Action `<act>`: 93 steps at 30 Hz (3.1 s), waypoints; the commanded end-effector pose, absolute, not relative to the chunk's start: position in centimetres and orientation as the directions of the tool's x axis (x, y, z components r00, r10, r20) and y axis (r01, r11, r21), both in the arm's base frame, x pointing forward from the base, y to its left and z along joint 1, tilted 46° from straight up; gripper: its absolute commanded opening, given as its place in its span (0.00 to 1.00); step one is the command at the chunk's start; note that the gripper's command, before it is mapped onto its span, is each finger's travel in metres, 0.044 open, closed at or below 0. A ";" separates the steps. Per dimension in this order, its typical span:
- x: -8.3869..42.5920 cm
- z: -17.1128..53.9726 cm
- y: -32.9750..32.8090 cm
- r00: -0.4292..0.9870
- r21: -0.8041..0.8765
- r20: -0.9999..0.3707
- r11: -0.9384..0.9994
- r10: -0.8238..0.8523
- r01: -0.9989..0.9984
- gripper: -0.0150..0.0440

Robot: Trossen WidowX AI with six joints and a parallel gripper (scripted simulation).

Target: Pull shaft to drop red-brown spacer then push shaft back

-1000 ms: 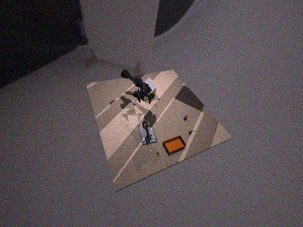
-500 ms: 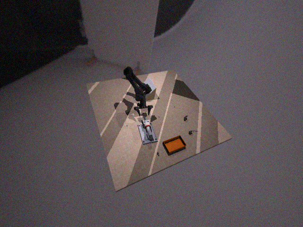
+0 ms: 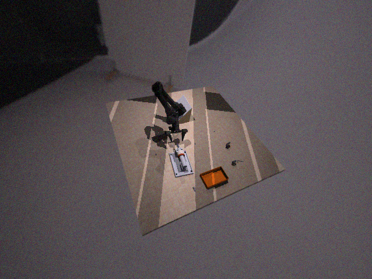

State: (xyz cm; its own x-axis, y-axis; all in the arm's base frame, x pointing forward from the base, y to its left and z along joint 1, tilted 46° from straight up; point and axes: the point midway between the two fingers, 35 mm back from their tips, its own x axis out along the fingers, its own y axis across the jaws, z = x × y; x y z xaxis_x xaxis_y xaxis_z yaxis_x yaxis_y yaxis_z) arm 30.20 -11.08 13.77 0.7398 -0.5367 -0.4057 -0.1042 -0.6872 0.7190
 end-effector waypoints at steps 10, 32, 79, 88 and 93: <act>30.1 13.7 -11.0 0.741 0.716 -0.406 -0.691 -0.534 -0.105 1.00; 30.7 13.8 -11.0 0.741 0.715 -0.406 -0.691 -0.534 -0.106 1.00; 33.7 12.4 -13.2 0.742 0.716 -0.404 -0.690 -0.535 -0.107 1.00; 33.9 12.2 -13.3 0.742 0.716 -0.404 -0.689 -0.535 -0.107 1.00; 33.9 12.2 -13.3 0.742 0.716 -0.404 -0.689 -0.535 -0.107 1.00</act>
State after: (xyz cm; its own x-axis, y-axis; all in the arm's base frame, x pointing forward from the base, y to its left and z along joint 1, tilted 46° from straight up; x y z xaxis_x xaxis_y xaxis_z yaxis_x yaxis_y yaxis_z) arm 33.75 -13.31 12.09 0.7382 -0.5373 -0.4080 -0.1079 -0.6911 0.7147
